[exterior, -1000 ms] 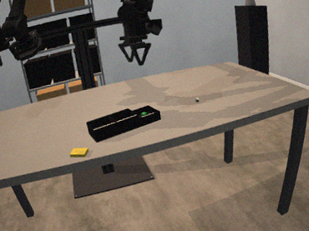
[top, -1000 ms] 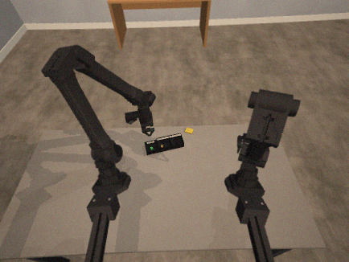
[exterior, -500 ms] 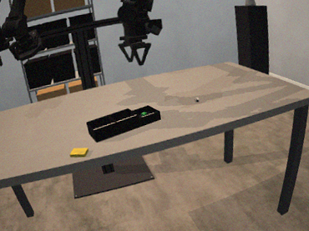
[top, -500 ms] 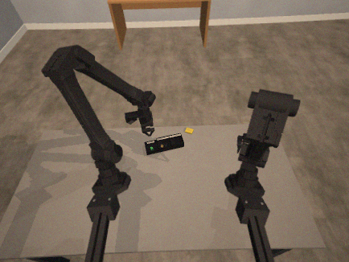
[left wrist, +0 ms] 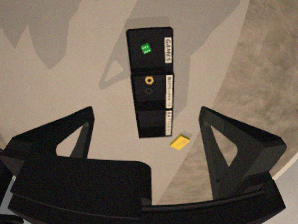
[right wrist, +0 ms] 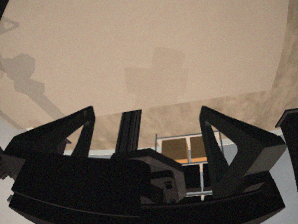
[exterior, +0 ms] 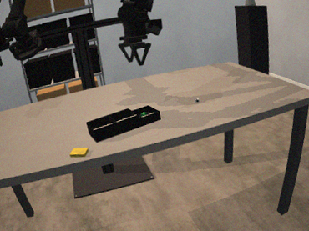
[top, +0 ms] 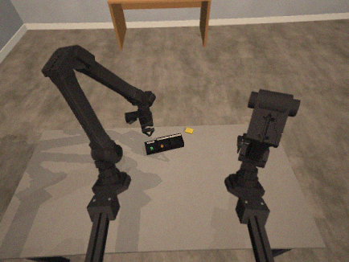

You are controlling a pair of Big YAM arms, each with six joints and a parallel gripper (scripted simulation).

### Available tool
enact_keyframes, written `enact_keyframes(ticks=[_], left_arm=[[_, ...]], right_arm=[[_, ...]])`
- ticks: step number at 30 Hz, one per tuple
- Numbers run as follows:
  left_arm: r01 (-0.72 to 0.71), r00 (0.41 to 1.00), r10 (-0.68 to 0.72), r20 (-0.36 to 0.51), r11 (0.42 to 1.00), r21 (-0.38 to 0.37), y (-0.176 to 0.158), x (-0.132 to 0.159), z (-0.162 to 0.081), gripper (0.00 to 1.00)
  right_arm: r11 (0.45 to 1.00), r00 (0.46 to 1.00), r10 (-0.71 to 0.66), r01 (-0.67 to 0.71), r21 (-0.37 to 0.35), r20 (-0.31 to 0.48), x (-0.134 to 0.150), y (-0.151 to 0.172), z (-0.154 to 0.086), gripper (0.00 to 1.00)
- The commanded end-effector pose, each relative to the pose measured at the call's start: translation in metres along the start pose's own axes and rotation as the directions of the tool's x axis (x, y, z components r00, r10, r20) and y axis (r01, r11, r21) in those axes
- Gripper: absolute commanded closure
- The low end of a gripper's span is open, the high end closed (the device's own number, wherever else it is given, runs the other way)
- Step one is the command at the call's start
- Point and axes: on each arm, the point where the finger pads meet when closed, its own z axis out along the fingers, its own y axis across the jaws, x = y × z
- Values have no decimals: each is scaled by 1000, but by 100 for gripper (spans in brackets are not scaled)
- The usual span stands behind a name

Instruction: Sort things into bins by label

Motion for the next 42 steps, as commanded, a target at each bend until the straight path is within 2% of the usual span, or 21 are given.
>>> enact_keyframes(ticks=[1,42], left_arm=[[82,996,-82,32,997,6,-3,-3,-4,0],[87,996,-88,24,996,17,-10,-2,-8,0]], right_arm=[[1000,1000,13,-14,4,25,-4,-2,-2,0],[1000,1000,13,-14,4,25,-4,-2,-2,0]])
